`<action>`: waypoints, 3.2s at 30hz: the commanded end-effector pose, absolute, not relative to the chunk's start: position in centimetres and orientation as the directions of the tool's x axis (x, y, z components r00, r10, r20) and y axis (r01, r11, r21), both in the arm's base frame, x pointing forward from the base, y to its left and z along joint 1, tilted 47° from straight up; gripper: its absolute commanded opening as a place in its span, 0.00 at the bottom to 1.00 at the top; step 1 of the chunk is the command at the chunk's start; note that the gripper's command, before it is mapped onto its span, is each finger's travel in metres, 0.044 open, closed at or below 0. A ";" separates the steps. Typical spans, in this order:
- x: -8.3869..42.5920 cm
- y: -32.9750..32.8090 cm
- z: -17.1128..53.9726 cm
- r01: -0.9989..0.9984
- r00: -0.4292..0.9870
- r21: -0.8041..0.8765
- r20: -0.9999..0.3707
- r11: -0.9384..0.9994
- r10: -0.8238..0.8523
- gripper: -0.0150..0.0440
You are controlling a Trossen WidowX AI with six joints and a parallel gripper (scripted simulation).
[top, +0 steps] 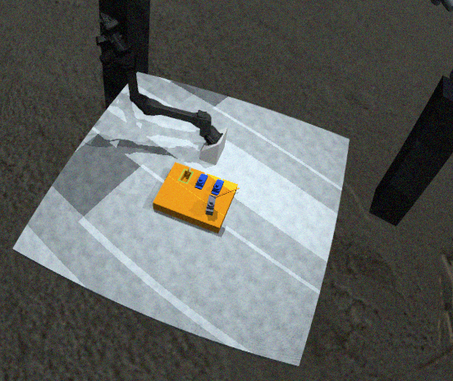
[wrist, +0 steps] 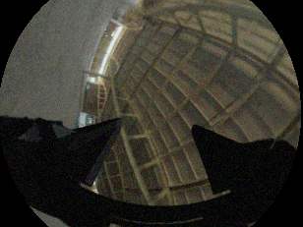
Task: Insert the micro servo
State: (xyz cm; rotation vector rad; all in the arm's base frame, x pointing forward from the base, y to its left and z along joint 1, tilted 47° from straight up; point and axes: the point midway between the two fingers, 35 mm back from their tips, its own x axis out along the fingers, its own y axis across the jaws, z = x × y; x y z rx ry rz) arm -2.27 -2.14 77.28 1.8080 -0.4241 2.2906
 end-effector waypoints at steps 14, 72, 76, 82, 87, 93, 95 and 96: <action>-5.0 3.6 76.5 -0.427 -0.272 0.005 0.953 -0.904 0.134 1.00; -4.4 32.4 64.1 -0.792 -0.121 0.447 0.554 -0.417 0.823 1.00; -3.2 35.2 61.6 -0.812 -0.075 0.481 0.475 -0.330 0.877 1.00; -0.6 39.1 57.3 -0.828 0.008 0.530 0.337 -0.182 0.942 1.00; 0.6 40.3 55.7 -0.829 0.042 0.544 0.290 -0.128 0.956 1.00; 2.5 42.5 52.4 -0.832 0.100 0.554 0.190 -0.022 0.977 1.00; 3.6 43.5 50.7 -0.828 0.133 0.560 0.137 0.034 0.982 1.00; 4.2 43.9 49.9 -0.824 0.148 0.563 0.113 0.060 0.982 1.00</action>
